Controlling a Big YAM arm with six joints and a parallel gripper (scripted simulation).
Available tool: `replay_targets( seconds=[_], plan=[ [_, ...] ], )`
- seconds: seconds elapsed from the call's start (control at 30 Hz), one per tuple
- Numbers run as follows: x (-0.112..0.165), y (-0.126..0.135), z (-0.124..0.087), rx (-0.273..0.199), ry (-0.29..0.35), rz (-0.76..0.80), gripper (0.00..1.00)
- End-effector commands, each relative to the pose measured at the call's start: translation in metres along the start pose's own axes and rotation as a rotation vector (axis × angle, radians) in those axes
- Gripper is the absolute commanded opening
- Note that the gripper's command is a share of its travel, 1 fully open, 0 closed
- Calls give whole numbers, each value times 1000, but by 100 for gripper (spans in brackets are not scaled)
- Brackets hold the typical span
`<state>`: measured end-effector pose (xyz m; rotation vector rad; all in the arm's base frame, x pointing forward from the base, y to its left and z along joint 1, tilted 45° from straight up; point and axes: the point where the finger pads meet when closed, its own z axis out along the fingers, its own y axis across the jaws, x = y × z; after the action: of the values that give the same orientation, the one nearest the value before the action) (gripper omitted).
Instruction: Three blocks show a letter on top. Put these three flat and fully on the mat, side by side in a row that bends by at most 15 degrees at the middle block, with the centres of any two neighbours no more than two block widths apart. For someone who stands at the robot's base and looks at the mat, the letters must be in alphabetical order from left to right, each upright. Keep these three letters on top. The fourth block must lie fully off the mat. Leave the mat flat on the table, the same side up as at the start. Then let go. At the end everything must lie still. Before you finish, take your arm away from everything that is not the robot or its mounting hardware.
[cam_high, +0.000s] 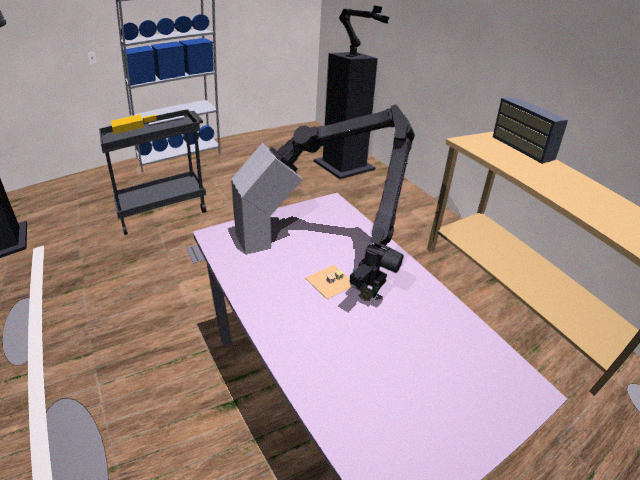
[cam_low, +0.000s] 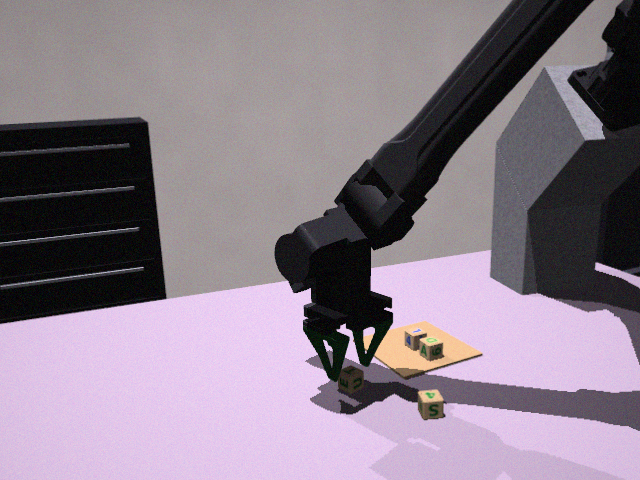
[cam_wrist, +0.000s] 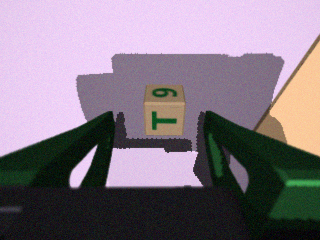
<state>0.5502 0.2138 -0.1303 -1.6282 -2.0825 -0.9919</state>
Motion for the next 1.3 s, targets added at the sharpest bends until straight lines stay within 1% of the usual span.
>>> replay_targets(
  seconds=[0.0, 0.33, 0.9, 0.93, 1.27],
  plan=[
    [1, -2, 18, 6, 2, 0, 60],
    [2, -2, 28, 7, 3, 1, 60],
    [1, -5, 29, 11, 3, 0, 60],
    [1, -5, 29, 11, 3, 0, 40],
    [1, -5, 29, 11, 3, 0, 40]
  ],
)
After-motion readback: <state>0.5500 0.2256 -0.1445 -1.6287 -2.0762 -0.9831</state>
